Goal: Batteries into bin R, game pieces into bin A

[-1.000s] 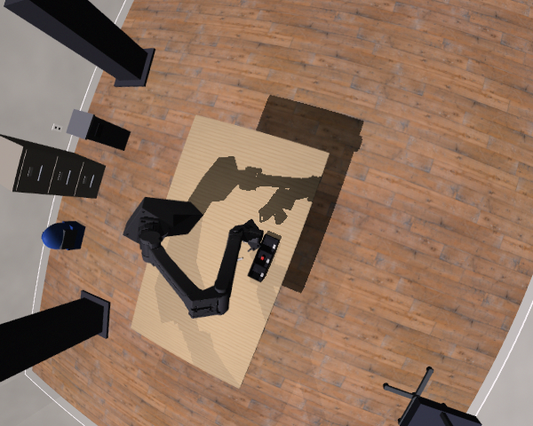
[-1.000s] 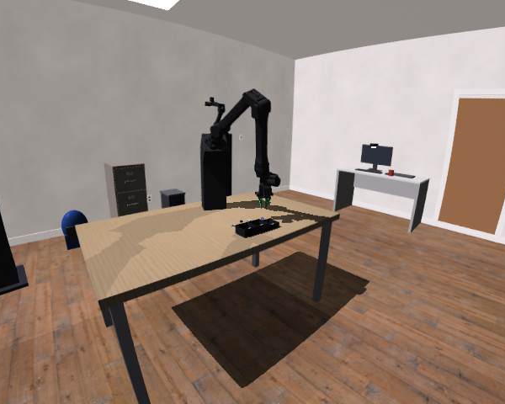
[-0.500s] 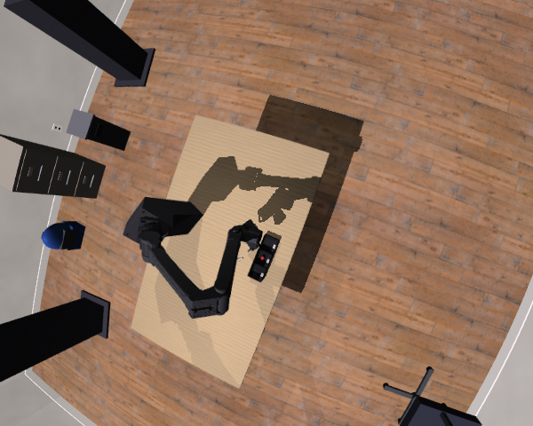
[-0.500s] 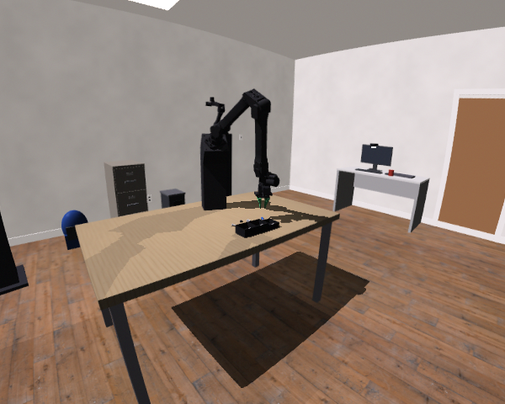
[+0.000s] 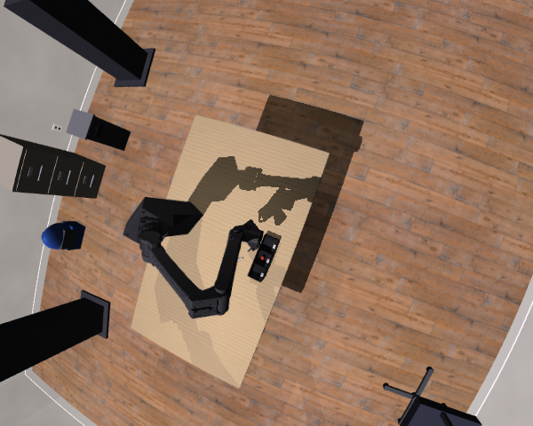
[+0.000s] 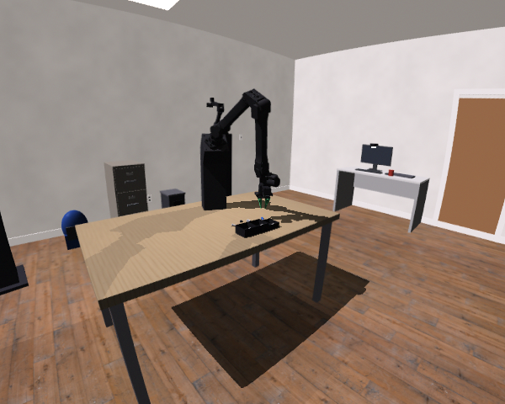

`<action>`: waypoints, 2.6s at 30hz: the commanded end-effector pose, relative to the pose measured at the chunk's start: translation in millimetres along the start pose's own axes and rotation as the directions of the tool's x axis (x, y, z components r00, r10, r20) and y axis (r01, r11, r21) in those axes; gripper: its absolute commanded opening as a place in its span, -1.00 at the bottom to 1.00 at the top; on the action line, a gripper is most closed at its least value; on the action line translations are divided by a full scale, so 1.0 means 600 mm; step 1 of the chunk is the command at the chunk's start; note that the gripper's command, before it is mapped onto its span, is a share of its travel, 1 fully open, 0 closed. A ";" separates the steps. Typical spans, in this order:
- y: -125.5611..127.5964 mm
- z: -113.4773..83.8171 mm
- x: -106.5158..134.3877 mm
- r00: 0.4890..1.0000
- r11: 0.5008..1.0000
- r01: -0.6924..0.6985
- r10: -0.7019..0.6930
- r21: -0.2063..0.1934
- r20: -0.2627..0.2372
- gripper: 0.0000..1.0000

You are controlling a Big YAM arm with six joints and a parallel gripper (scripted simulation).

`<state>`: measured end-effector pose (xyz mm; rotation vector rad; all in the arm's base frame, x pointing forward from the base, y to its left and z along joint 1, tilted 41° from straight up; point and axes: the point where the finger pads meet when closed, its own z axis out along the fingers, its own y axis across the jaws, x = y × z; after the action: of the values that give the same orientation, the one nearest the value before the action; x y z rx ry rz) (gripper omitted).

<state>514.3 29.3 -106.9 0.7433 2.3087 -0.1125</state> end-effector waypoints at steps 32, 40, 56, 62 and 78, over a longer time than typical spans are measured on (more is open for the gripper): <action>0.000 0.131 -0.013 1.000 1.000 -0.001 0.001 -0.004 0.010 -0.47; 0.008 0.121 -0.021 1.000 1.000 -0.006 0.007 -0.015 0.020 -0.47; -0.007 0.118 0.026 1.000 1.000 0.009 -0.009 -0.002 -0.009 -0.47; -0.002 0.112 0.022 1.000 1.000 0.006 -0.006 -0.009 -0.002 -0.47; 0.003 0.110 0.025 1.000 1.000 0.009 -0.009 -0.013 -0.002 -0.85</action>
<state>556.5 8.4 -164.3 0.7428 2.3034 -0.1094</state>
